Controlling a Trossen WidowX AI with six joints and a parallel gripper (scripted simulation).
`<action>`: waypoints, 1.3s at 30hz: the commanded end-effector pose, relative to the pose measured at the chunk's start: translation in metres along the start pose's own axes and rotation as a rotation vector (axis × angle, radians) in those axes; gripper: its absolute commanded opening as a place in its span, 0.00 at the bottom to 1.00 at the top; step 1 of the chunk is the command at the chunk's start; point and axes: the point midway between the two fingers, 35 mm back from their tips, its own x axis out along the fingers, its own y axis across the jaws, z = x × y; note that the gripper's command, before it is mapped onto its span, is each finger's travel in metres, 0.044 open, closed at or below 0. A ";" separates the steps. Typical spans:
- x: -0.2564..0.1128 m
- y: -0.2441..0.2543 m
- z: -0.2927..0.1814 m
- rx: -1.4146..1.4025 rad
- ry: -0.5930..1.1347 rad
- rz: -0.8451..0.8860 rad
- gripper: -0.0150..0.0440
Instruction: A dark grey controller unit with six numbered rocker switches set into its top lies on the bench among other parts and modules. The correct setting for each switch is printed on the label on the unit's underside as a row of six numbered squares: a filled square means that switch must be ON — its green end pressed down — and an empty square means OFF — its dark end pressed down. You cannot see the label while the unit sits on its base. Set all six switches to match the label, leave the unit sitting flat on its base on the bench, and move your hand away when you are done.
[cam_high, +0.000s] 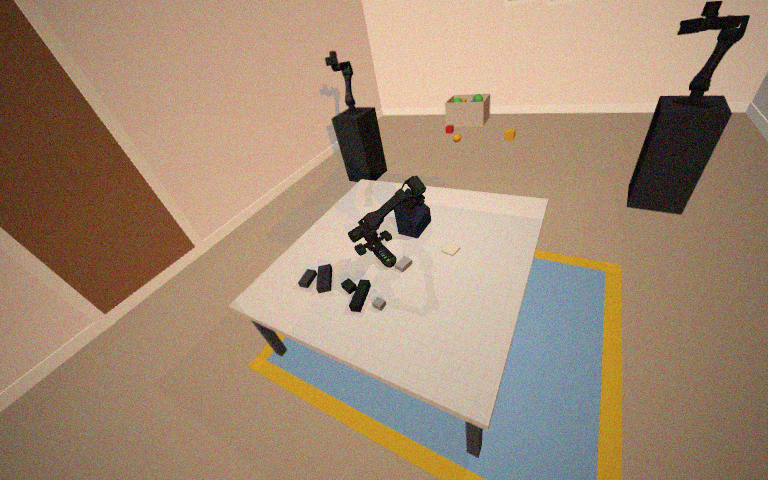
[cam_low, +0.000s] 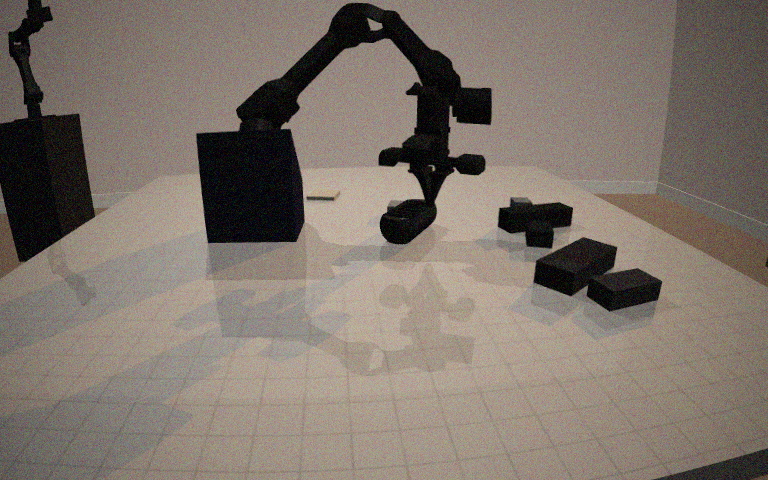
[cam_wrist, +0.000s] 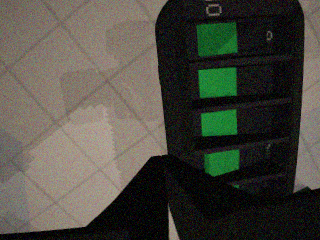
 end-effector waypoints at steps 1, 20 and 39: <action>-0.001 0.004 -0.001 0.000 0.005 0.008 0.25; -0.051 0.002 0.000 -0.001 -0.001 0.005 0.70; -0.051 0.002 0.000 -0.001 -0.001 0.005 0.25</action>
